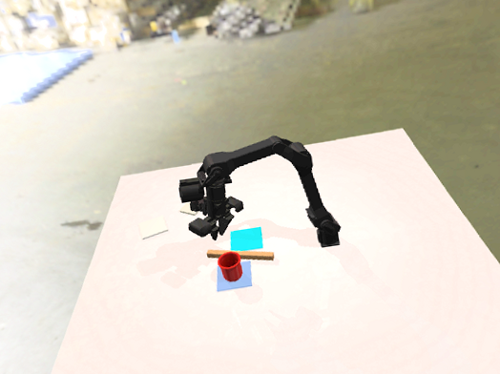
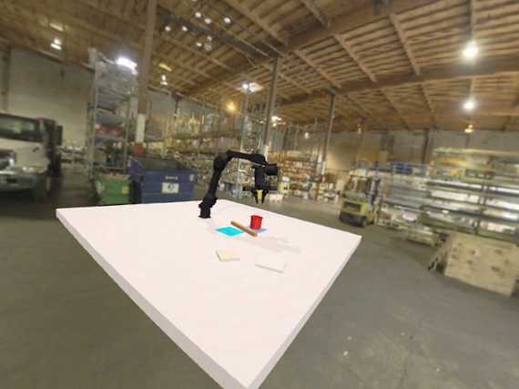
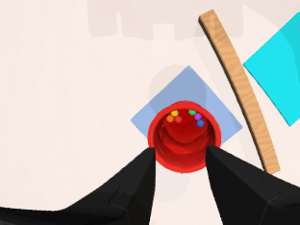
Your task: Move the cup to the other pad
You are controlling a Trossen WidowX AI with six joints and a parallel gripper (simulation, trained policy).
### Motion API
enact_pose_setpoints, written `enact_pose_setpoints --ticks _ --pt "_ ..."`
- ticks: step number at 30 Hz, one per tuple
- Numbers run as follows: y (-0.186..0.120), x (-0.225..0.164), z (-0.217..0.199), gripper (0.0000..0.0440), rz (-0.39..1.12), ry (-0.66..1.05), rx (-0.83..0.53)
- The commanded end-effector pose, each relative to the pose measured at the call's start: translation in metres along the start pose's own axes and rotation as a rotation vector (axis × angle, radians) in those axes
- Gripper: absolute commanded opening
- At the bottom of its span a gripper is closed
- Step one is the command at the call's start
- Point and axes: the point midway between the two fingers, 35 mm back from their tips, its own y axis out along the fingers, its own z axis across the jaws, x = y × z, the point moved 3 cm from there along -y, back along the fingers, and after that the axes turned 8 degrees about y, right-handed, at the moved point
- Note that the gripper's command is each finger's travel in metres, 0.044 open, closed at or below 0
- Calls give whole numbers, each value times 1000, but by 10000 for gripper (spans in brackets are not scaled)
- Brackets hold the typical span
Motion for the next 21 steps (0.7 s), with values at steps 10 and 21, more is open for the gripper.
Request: enact_pose_setpoints --ticks 10,21 --pt "39 -7 -14 143 46 23 -174" --pt "76 -14 -24 159 63 34 -266"
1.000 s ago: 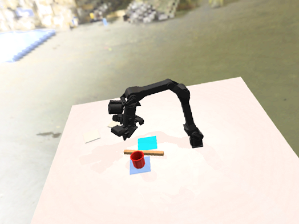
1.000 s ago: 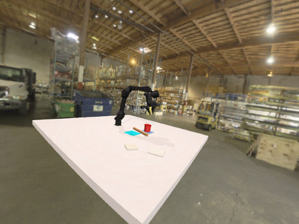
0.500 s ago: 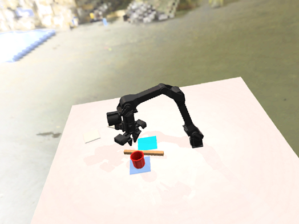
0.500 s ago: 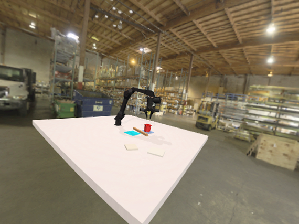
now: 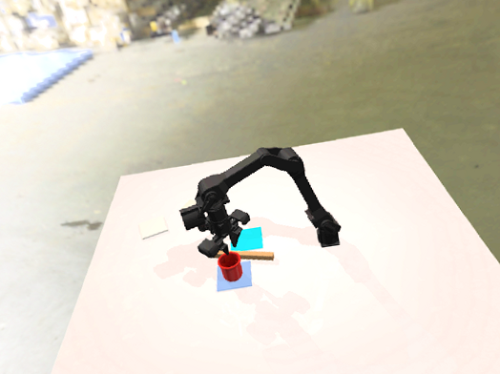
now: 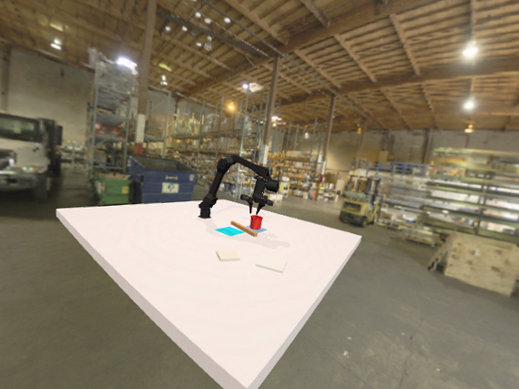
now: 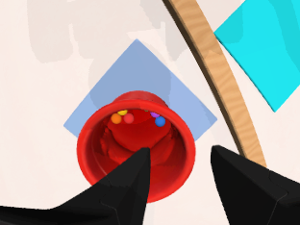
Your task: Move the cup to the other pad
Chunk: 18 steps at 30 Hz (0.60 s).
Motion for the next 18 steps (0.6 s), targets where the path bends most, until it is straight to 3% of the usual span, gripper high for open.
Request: enact_pose_setpoints --ticks 1,14,18 --pt "13 -1 0 160 4 4 -31" --pt "64 -8 0 165 21 -50 -79" --pt "74 -9 -1 74 20 -86 -79"
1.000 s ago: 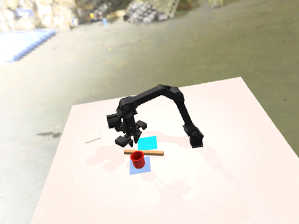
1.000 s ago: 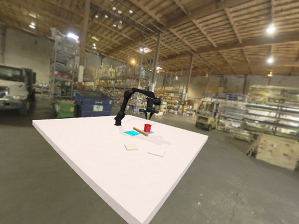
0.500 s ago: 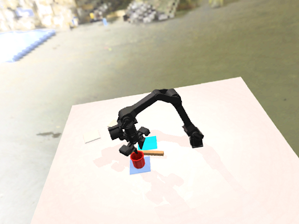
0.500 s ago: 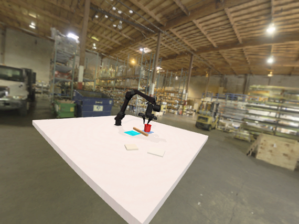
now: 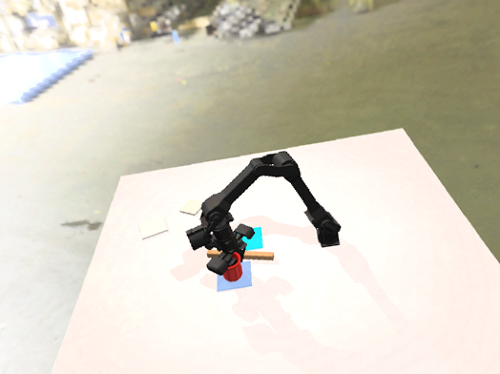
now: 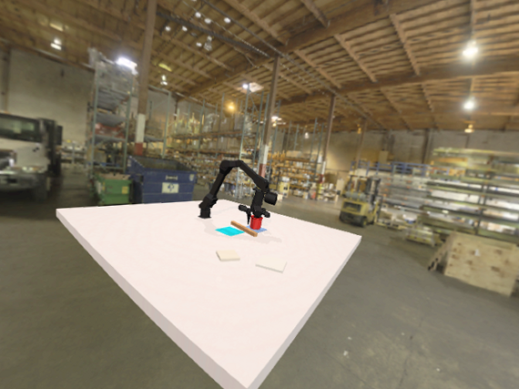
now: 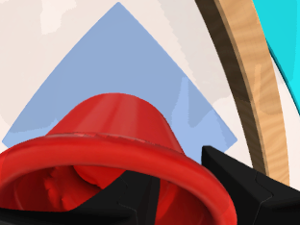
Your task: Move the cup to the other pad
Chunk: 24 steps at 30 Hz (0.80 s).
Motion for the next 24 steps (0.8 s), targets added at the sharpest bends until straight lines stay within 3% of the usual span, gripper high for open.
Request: enact_pose_setpoints --ticks 1,4,24 --pt "9 0 -1 47 -1 -30 -13" --pt "8 1 -2 15 -6 -42 -10" --pt "-47 7 -25 5 -14 64 67"
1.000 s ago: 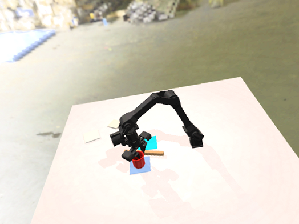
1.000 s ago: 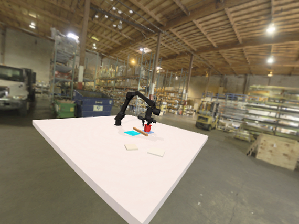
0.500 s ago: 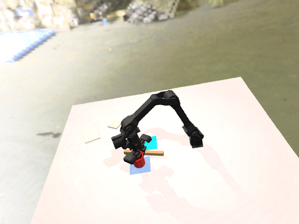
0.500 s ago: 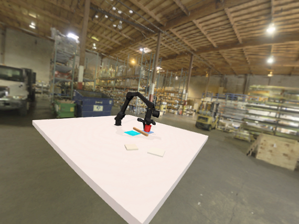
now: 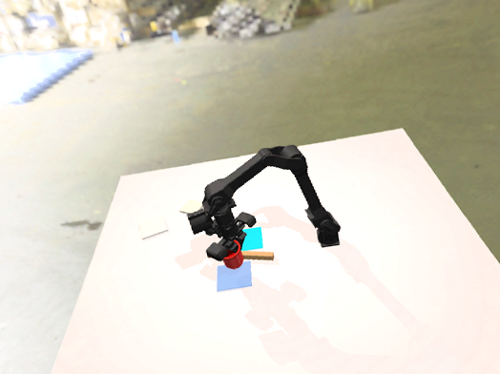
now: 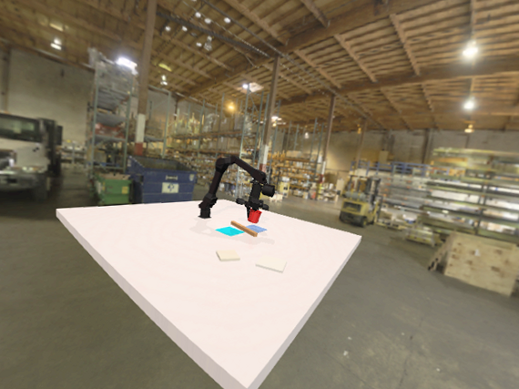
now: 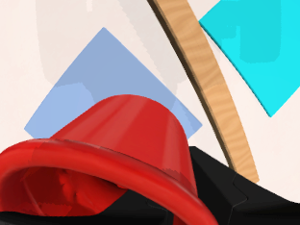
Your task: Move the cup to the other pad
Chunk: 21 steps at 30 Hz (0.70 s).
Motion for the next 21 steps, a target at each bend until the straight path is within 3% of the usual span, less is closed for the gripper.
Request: enact_pose_setpoints --ticks 1,21 --pt "-15 3 -4 4 -5 36 33" --pt "-40 50 -32 0 -61 209 135"
